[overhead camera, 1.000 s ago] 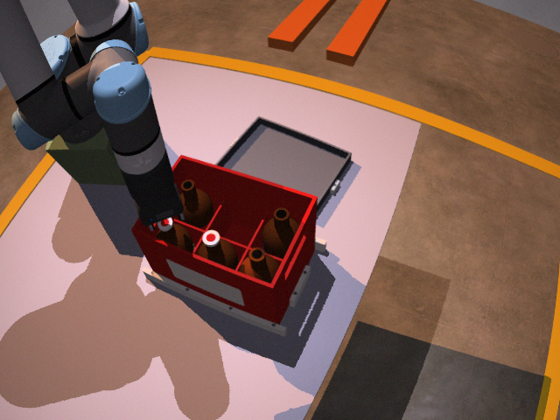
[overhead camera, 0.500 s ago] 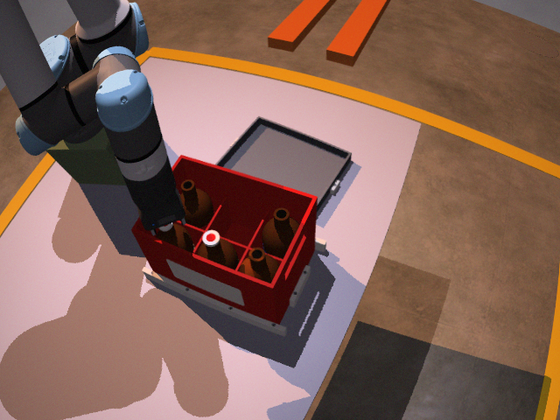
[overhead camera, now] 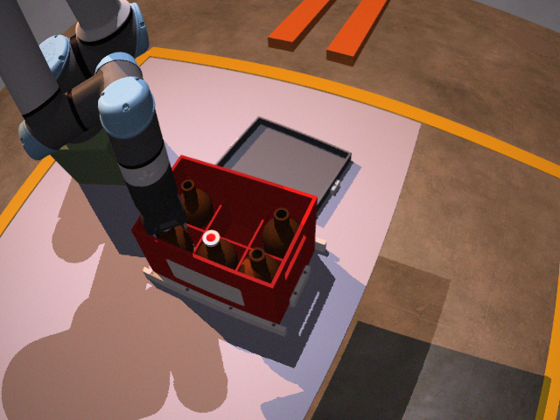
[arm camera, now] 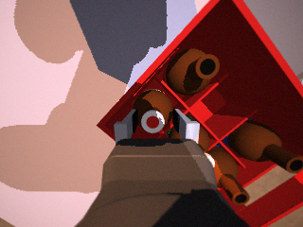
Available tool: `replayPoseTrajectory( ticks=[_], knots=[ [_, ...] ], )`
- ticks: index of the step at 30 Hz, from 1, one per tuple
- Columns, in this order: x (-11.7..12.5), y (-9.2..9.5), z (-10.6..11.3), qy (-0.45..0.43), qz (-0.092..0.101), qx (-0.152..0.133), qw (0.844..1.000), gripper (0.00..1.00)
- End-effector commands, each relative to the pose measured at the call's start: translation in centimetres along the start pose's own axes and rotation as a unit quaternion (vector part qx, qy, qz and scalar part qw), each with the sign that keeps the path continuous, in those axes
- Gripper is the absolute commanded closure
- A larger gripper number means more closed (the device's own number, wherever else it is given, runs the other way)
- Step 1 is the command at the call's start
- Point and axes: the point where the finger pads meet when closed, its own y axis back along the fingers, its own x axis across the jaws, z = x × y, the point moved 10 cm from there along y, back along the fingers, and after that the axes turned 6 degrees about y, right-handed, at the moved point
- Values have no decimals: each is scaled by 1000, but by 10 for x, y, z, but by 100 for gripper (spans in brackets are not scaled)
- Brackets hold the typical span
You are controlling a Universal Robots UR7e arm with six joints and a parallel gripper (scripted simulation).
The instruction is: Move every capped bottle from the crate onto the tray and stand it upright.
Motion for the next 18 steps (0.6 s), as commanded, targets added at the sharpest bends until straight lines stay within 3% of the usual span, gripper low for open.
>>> replayPoseTrajectory(
  ticks=[1, 18],
  knots=[
    [0, -5, 0, 0, 0, -1, 1000, 0],
    [0, -10, 0, 0, 0, -1, 1000, 0]
  ],
)
